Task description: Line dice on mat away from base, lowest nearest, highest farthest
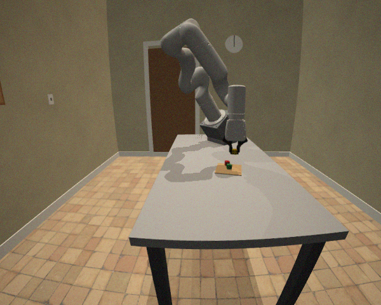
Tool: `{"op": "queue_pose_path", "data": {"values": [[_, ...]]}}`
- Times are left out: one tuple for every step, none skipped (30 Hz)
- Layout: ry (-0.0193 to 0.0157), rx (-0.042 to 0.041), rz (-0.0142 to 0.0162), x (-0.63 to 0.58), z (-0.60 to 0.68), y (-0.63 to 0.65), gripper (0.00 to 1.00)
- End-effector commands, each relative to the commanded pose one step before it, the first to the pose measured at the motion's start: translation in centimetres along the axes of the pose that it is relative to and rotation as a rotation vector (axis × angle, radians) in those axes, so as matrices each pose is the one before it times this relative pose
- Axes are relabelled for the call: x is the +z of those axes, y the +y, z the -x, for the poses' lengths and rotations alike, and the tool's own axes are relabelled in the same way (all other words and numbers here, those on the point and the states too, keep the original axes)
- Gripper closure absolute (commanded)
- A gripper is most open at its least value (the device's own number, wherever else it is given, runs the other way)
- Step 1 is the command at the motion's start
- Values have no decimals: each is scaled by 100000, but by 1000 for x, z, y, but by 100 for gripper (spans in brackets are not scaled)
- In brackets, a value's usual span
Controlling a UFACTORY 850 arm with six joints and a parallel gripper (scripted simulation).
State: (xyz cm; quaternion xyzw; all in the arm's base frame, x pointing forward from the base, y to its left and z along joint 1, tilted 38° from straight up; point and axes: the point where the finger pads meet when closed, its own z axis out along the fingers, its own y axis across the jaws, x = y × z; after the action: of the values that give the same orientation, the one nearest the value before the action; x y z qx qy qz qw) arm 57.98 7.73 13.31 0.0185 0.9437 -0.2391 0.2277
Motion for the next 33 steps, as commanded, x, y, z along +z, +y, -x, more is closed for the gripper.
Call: {"op": "queue_pose_path", "data": {"values": [[2505,-10208,-339,-86,648,-722,79],[-14,-1412,-11,-7,75,-126,79],[-10,-999,-8,-5,51,-90,79],[-6,-638,-5,-3,32,-58,79],[-3,-345,-3,-2,17,-31,79],[-1,-133,-1,-1,7,-12,79],[0,-20,0,0,1,-2,79],[0,0,0,0,0,0,79],[0,0,0,0,0,0,79],[0,0,0,0,0,0,79],[0,0,0,0,0,0,79],[0,0,0,0,0,0,79],[0,0,0,0,0,0,79],[0,0,0,0,0,0,79],[0,0,0,0,0,0,79],[0,0,0,0,0,0,79],[0,0,0,0,0,0,79],[0,0,0,0,0,0,79],[0,0,0,2,0,0,79],[2,-1,-1,14,0,0,79],[4,-1,-1,35,0,0,79],[7,-3,-2,64,1,0,79],[11,-4,-3,99,1,0,79],[16,-6,-4,139,1,0,79],[15,-5,-4,176,1,0,79],[0,0,-1,202,2,0,79],[1,0,1,242,2,0,79],[-1,0,-1,281,3,0,79],[0,0,0,319,3,0,79],[0,0,1,354,3,0,79],[0,0,0,0,0,0,79],[0,0,0,0,0,0,79],[0,0,0,387,4,-1,79]]}}
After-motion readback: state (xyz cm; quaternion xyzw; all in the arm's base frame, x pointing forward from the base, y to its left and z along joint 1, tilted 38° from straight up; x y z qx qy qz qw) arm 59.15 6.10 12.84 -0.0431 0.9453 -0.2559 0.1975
